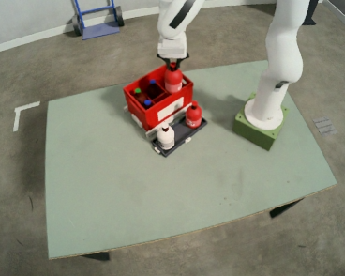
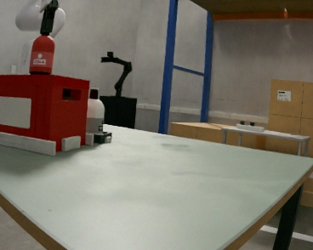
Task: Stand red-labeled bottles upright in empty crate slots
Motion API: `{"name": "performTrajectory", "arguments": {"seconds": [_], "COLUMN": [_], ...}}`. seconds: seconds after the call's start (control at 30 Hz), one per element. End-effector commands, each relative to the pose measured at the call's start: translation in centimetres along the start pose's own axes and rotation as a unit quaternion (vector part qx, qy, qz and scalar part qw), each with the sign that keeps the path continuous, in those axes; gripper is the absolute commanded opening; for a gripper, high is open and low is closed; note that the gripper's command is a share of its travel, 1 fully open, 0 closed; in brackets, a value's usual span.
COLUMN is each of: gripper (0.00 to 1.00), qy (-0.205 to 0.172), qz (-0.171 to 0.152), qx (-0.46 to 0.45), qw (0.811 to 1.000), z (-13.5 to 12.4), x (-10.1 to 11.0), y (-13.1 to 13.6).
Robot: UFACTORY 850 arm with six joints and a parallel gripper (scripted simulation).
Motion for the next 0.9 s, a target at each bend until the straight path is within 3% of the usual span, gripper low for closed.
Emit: {"name": "performTrajectory", "arguments": {"seconds": [0.0, 0.87], "gripper": [0.0, 0.0], "qy": [0.0, 0.0], "qz": [-0.001, -0.001], "qx": [0.0, 0.0], "qw": [1.0, 1.0], "z": [-0.7, -6.4], "x": [0.1, 0.1], "y": [0.1, 0.5]}}
Point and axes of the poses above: the point where the finger pads meet when closed, its own x axis back along the fingers, its own y axis across the jaws, z = x × y, the point moved 10 cm from there along x, back along the fingers, and after that the axes turned 13 degrees about x, right-handed, at the moved point
